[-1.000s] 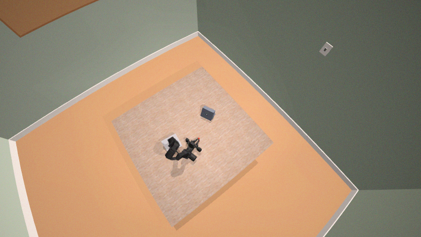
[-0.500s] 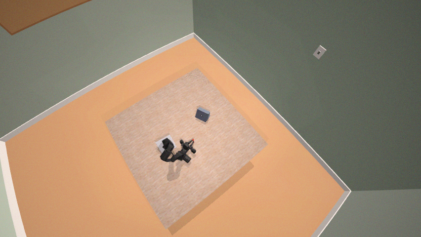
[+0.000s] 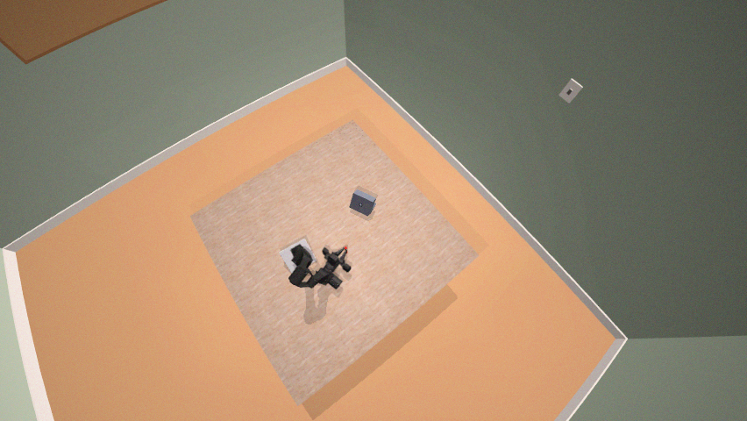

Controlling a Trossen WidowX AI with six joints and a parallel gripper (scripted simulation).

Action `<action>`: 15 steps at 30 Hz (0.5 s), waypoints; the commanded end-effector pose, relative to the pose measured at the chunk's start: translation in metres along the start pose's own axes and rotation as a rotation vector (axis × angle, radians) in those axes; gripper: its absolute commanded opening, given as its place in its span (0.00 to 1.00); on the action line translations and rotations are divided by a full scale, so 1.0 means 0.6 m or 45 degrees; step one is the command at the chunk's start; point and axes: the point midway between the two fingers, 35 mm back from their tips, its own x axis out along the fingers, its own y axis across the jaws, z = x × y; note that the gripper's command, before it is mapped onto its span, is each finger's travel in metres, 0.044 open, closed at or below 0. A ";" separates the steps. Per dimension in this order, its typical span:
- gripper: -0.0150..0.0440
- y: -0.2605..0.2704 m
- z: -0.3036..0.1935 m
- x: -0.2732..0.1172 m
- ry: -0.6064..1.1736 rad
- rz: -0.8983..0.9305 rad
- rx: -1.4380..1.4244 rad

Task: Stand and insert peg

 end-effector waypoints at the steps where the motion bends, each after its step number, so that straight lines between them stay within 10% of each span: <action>1: 0.43 0.000 0.000 0.000 0.000 0.000 0.000; 15: 0.47 0.000 0.000 0.000 0.000 0.000 0.000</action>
